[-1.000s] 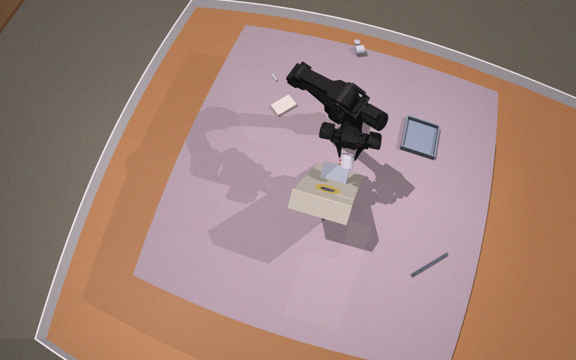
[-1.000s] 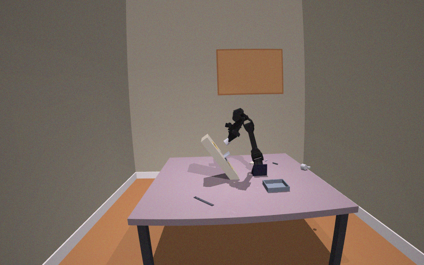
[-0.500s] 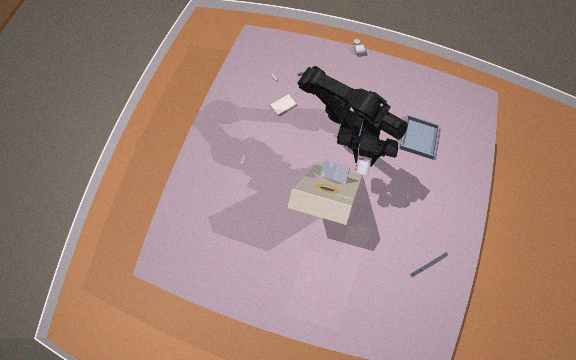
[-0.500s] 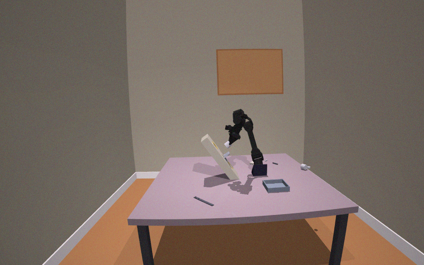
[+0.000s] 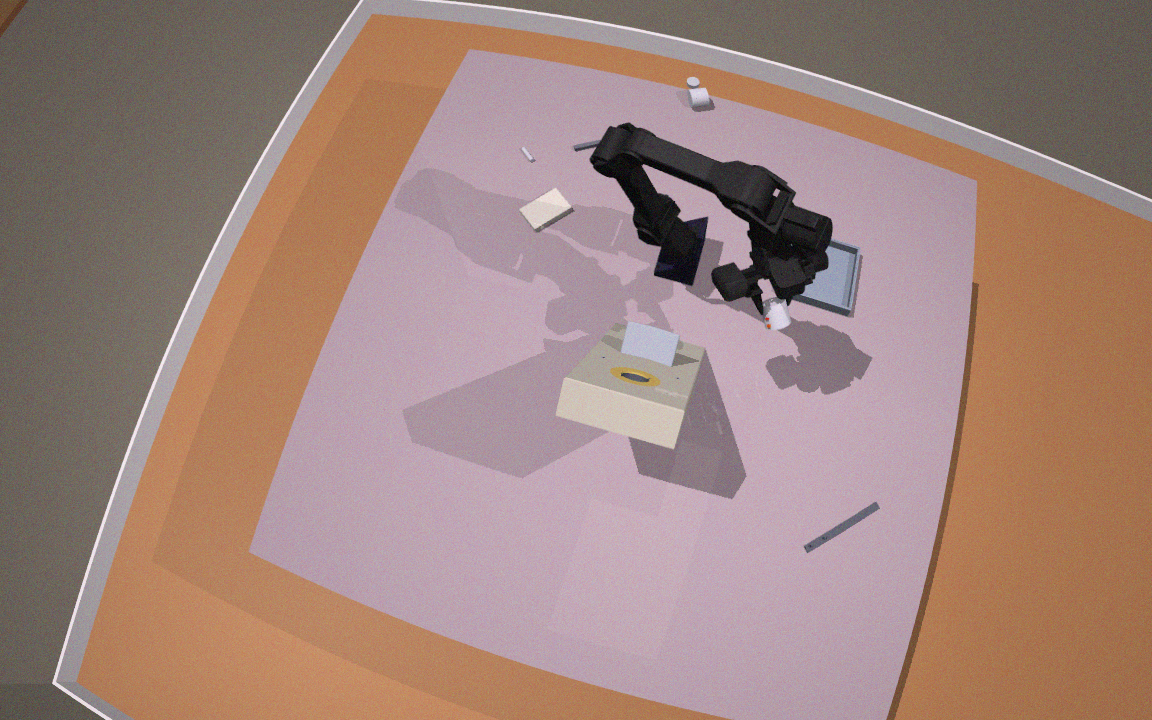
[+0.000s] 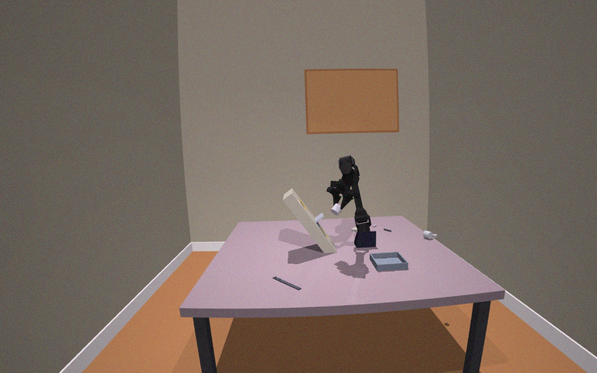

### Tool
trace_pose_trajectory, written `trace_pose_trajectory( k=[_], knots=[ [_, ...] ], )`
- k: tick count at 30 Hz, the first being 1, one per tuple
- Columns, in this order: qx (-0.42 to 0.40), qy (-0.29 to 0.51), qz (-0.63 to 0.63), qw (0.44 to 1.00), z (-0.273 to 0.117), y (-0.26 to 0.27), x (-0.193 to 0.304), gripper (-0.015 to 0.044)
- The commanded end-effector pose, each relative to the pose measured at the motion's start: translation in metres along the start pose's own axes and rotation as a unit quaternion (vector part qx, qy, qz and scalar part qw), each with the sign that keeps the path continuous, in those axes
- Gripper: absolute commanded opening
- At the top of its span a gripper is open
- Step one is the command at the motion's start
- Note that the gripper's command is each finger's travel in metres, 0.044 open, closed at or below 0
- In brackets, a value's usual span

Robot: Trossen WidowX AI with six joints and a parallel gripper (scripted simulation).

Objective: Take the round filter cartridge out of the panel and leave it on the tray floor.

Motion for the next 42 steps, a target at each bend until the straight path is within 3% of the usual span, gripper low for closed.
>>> trace_pose_trajectory(
  k=[1, 9, 16, 42],
  knots=[
    [-0.035, 0.000, -0.060, 0.998, 0.001, 0.023, 0.006, 0.0000],
    [-0.111, -0.007, -0.207, 0.972, 0.003, 0.072, 0.022, 0.0000],
    [-0.124, -0.007, -0.231, 0.965, 0.006, 0.083, 0.030, 0.0000],
    [-0.239, 0.009, -0.437, 0.867, 0.067, 0.160, 0.173, 0.0000]
  ],
)
Point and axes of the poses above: the point midway between the two fingers, 35 mm back from their tips, its own z axis out along the fingers, its own y axis across the jaws, x = y × z, the point moved 3 cm from there along -z, back along the fingers, and after that the axes turned 7 degrees about z, right-handed, at the moved point
